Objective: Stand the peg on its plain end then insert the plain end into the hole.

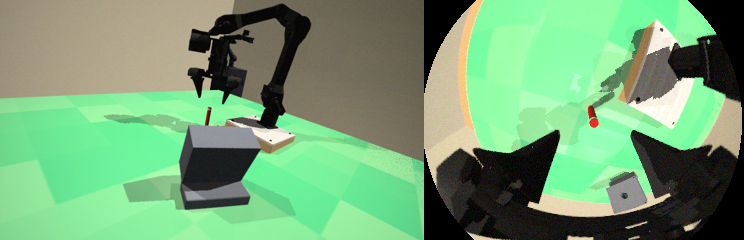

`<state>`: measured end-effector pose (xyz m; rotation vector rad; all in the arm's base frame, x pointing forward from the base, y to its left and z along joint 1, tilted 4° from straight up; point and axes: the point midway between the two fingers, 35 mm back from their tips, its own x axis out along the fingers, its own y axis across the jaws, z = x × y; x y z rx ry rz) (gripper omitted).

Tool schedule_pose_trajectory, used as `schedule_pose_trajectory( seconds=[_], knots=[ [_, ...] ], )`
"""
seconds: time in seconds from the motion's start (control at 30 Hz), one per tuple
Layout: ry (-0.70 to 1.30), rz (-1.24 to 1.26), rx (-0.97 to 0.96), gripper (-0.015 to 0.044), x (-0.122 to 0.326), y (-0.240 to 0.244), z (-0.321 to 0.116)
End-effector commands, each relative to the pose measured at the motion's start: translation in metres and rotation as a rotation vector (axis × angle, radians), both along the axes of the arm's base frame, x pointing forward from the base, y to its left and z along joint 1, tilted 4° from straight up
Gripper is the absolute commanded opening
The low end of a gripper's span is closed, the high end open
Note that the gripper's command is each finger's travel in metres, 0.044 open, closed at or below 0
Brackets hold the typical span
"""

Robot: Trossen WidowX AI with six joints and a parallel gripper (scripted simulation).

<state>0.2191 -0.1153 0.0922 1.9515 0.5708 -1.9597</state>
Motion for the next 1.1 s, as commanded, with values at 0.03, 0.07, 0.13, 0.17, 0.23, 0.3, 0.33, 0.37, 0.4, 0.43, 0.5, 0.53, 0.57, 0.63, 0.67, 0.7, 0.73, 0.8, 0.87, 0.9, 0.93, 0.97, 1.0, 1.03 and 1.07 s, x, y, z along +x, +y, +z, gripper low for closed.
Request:
schedule_pose_trajectory(
  seconds=[0.03, 0.07, 0.13, 0.17, 0.23, 0.3, 0.33, 0.37, 0.4, 0.43, 0.5, 0.53, 0.57, 0.63, 0.67, 0.7, 0.73, 0.8, 0.87, 0.9, 0.93, 0.97, 1.0, 1.03, 1.07],
  knots=[
    [0.004, -0.009, -0.006, 0.044, 0.0, -0.001, -0.006],
    [0.004, -0.009, -0.006, 0.044, 0.0, -0.001, -0.007],
    [0.004, -0.009, -0.006, 0.044, 0.0, -0.001, -0.01],
    [0.004, -0.009, -0.006, 0.044, 0.0, -0.001, -0.012],
    [0.004, -0.009, -0.006, 0.044, 0.0, -0.001, -0.015],
    [0.004, -0.009, -0.006, 0.044, 0.0, 0.0, -0.018],
    [0.004, -0.009, -0.006, 0.044, 0.0, 0.0, -0.02],
    [0.004, -0.009, -0.006, 0.044, 0.0, 0.0, -0.021],
    [0.004, -0.009, -0.006, 0.044, 0.0, 0.0, -0.023],
    [0.004, -0.009, -0.006, 0.044, 0.001, 0.0, -0.025],
    [0.004, -0.009, -0.005, 0.044, 0.001, 0.0, -0.028],
    [0.004, -0.009, -0.005, 0.044, 0.001, 0.0, -0.03],
    [0.004, -0.009, -0.005, 0.044, 0.001, 0.0, -0.031],
    [0.004, -0.009, -0.005, 0.044, 0.0, 0.0, -0.035],
    [0.004, -0.009, -0.005, 0.044, 0.0, 0.0, -0.036],
    [0.004, -0.009, -0.005, 0.044, 0.0, 0.0, -0.038],
    [0.004, -0.009, -0.005, 0.044, 0.0, 0.0, -0.04],
    [0.004, -0.009, -0.005, 0.044, 0.0, 0.001, -0.043],
    [0.004, -0.009, -0.005, 0.044, 0.0, 0.001, -0.046],
    [0.004, -0.009, -0.005, 0.044, 0.0, 0.001, -0.048],
    [0.004, -0.009, -0.005, 0.044, 0.0, 0.001, -0.049],
    [0.004, -0.009, -0.005, 0.044, 0.0, 0.001, -0.051],
    [0.004, -0.009, -0.005, 0.044, 0.0, 0.001, -0.052],
    [0.004, -0.009, -0.005, 0.044, -0.001, 0.001, -0.054],
    [0.004, -0.009, -0.005, 0.044, -0.001, 0.002, -0.056]
  ],
)
